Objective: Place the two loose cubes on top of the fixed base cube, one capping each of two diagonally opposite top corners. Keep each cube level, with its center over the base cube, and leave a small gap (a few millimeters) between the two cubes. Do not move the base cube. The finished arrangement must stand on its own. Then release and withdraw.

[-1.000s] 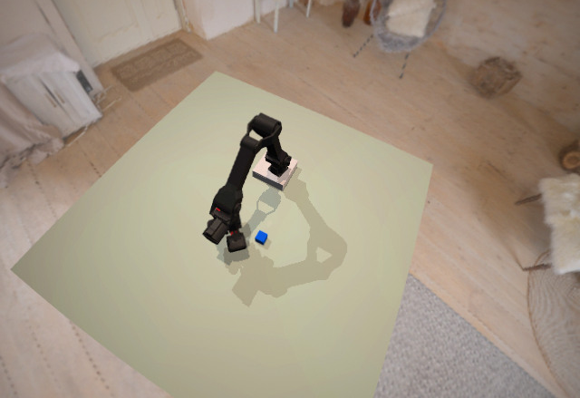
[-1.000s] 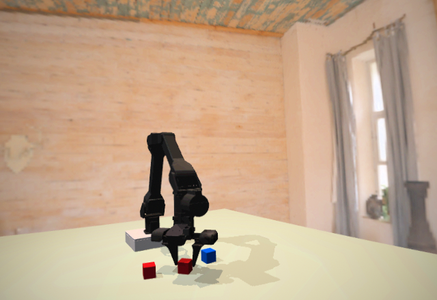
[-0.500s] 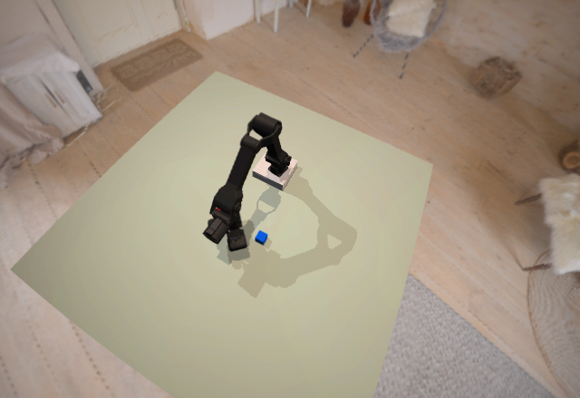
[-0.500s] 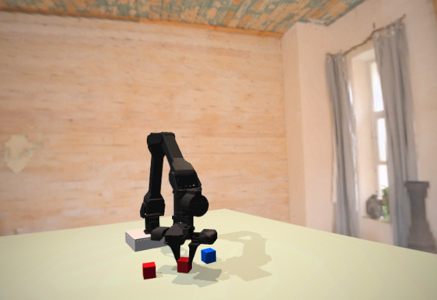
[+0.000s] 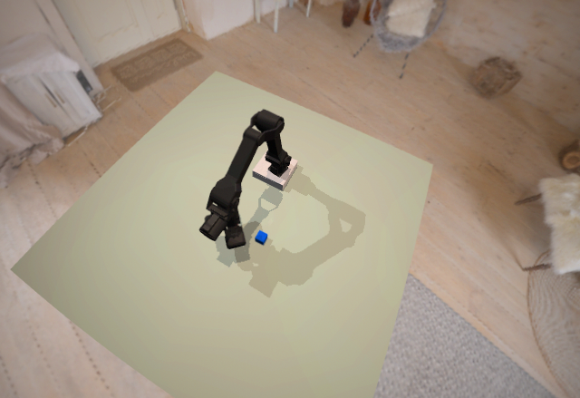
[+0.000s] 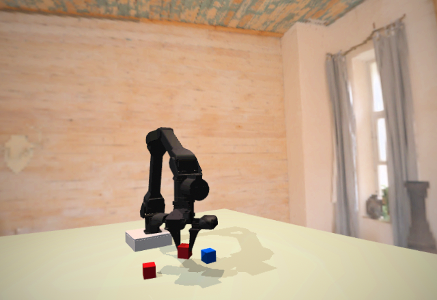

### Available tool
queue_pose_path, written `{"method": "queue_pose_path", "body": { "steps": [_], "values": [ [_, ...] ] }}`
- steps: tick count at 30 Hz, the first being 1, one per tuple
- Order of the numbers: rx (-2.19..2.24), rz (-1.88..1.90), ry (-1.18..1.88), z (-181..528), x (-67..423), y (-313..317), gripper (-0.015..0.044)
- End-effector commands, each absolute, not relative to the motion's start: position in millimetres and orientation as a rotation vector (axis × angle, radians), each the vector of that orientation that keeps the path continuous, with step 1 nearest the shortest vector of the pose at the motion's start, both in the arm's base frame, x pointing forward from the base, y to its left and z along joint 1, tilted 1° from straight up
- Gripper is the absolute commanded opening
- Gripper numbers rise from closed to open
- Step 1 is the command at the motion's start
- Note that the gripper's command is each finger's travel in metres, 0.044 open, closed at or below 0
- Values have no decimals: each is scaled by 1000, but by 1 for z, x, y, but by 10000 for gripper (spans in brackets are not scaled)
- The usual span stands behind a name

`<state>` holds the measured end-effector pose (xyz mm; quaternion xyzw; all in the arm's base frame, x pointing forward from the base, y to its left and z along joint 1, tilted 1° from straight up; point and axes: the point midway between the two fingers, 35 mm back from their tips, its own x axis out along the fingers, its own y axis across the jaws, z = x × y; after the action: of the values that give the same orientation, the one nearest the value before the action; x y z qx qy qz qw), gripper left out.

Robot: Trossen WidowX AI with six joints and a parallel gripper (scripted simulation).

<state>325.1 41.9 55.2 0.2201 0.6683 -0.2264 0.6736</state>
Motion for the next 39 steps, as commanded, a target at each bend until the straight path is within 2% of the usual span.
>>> {"method": "queue_pose_path", "body": {
  "steps": [1, 21, 39],
  "values": [
    [505, -500, 1491, 72, 328, 43, 105],
    [501, -498, 1492, 119, 322, 43, 105],
    [-90, 90, 1550, 99, 311, 94, 105]
  ]
}}
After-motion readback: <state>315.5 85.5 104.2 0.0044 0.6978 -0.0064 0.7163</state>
